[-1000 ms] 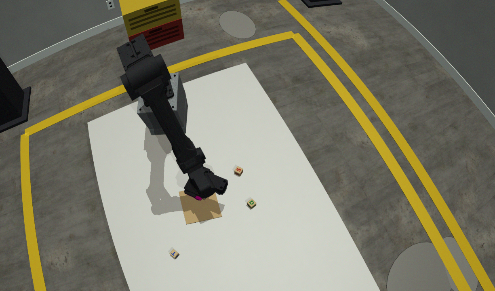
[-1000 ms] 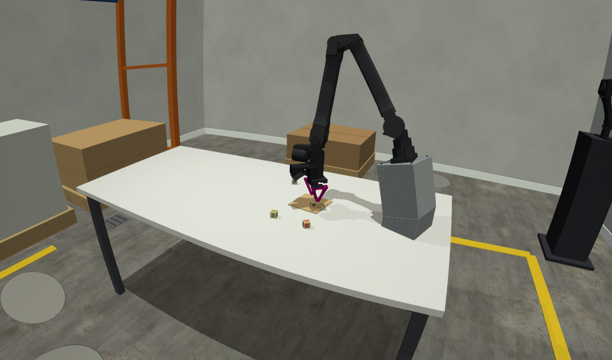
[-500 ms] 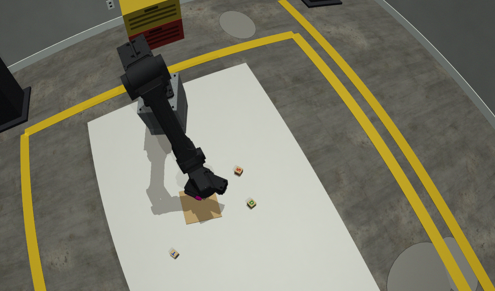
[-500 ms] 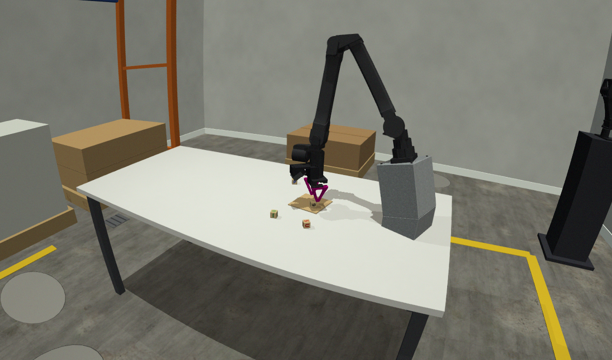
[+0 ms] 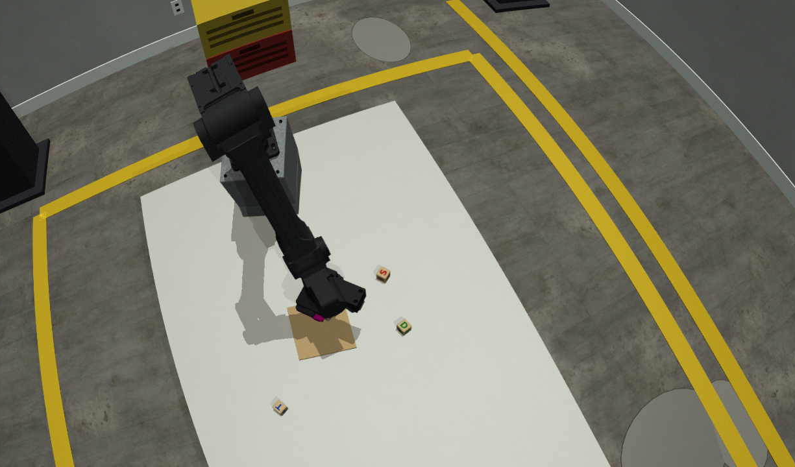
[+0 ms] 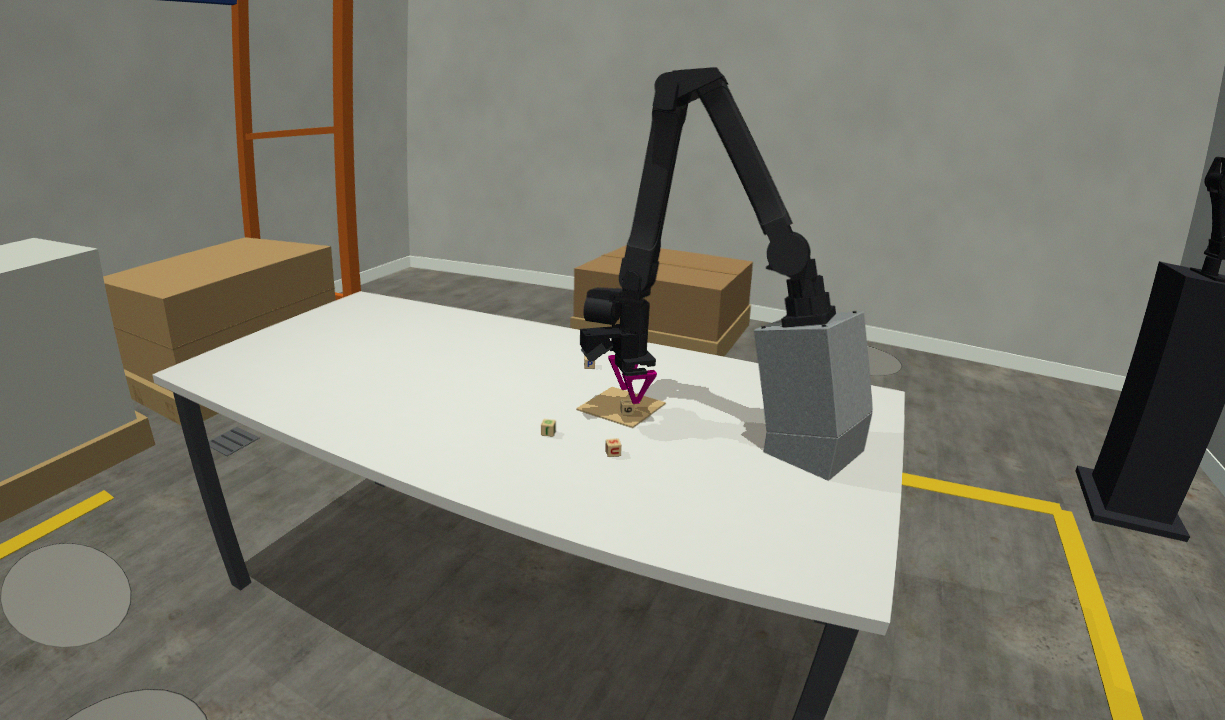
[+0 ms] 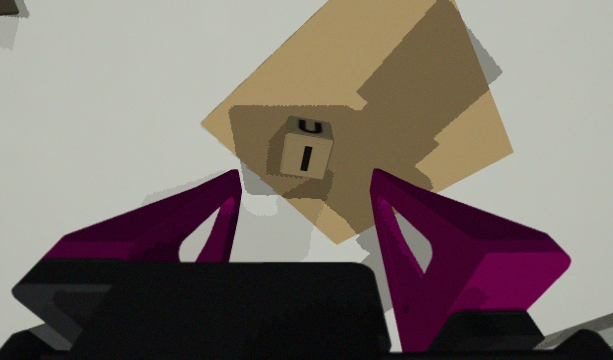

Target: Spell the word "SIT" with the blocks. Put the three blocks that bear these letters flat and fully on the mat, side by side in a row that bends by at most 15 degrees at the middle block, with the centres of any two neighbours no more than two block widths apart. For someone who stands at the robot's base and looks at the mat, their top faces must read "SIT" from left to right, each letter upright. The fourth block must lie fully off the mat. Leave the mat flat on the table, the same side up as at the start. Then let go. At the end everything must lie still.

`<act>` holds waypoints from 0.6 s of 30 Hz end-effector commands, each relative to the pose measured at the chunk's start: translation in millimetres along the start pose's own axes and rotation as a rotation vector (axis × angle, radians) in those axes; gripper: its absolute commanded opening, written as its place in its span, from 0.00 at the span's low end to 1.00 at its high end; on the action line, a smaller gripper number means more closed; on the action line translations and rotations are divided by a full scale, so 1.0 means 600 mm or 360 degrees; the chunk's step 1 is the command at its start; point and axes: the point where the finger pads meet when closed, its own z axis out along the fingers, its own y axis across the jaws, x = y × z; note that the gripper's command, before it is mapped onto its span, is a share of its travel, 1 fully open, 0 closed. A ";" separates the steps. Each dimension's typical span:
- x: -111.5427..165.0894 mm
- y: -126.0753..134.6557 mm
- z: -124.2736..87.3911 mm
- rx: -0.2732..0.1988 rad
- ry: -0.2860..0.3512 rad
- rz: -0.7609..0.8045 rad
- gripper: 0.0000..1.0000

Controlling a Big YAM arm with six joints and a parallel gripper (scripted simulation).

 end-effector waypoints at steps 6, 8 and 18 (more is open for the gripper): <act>-0.004 -0.012 0.016 0.0009 -0.0015 0.0002 0.71; -0.002 -0.010 0.018 0.0007 -0.0013 0.0002 0.71; -0.001 -0.009 0.050 0.0006 -0.0011 0.0002 0.71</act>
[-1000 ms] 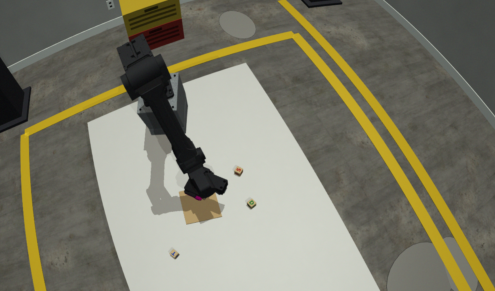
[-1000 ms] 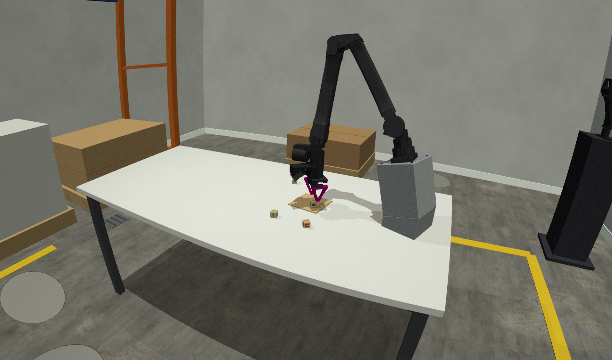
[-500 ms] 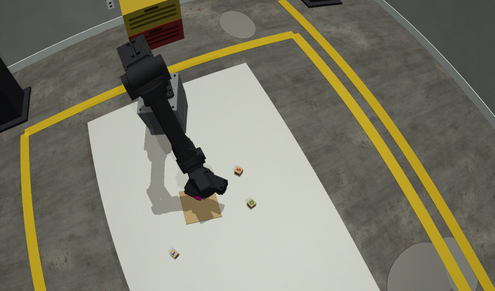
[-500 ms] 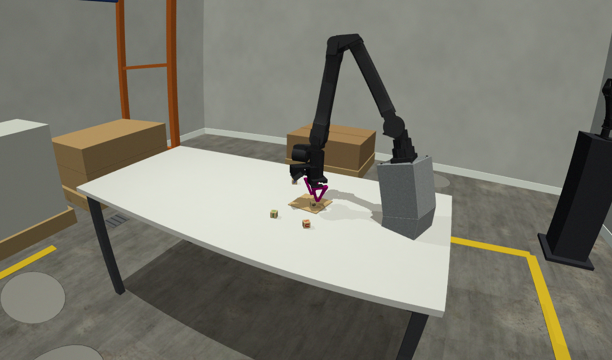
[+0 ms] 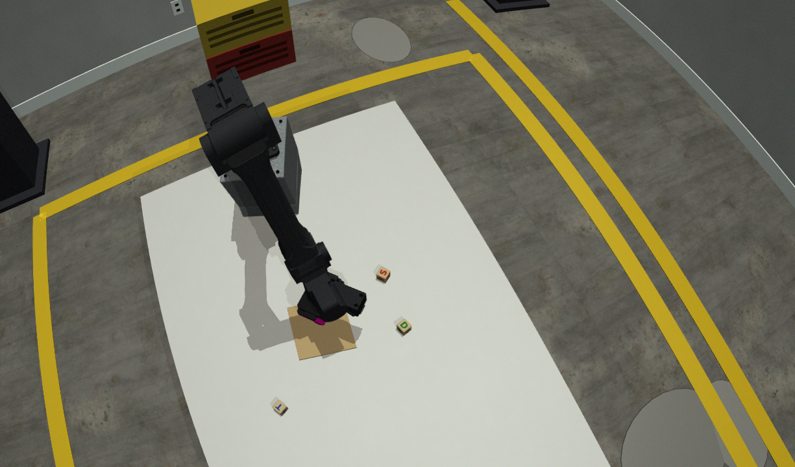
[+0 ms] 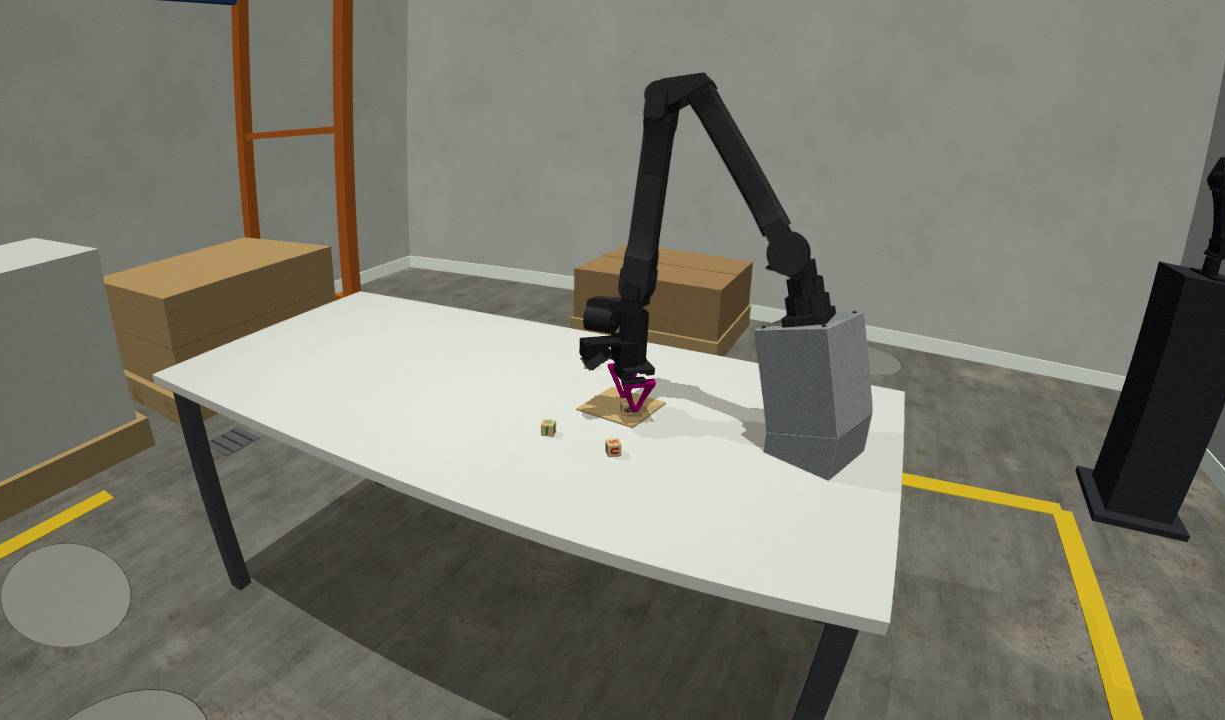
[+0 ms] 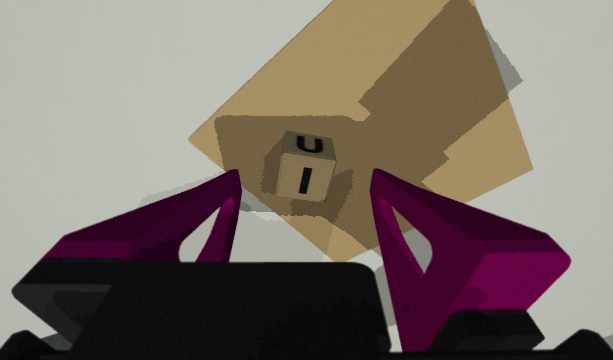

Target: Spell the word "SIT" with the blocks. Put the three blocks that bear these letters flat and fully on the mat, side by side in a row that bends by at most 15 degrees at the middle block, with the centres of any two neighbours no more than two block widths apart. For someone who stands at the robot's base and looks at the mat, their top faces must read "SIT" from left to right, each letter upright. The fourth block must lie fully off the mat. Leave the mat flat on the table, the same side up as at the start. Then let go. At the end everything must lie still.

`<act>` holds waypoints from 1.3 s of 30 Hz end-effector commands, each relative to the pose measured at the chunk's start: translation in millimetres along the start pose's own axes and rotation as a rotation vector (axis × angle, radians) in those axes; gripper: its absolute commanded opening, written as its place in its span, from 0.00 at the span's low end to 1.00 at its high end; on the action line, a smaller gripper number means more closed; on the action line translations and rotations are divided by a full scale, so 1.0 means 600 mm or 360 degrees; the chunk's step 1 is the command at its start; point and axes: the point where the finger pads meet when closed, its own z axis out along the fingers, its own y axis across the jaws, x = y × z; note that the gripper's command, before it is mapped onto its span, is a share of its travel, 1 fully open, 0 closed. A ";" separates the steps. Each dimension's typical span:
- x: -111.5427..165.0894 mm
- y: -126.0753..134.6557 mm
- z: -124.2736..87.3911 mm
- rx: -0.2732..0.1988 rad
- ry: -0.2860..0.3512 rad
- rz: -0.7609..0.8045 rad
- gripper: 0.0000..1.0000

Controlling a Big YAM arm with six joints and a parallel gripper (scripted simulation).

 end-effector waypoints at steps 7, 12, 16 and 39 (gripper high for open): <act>0.002 -0.007 0.029 0.0002 -0.0006 0.0000 0.71; 0.002 -0.007 0.032 0.0001 -0.0005 -0.0001 0.71; 0.005 -0.005 0.032 -0.0001 -0.0001 0.0000 0.71; 0.005 -0.005 0.032 -0.0001 -0.0001 0.0001 0.27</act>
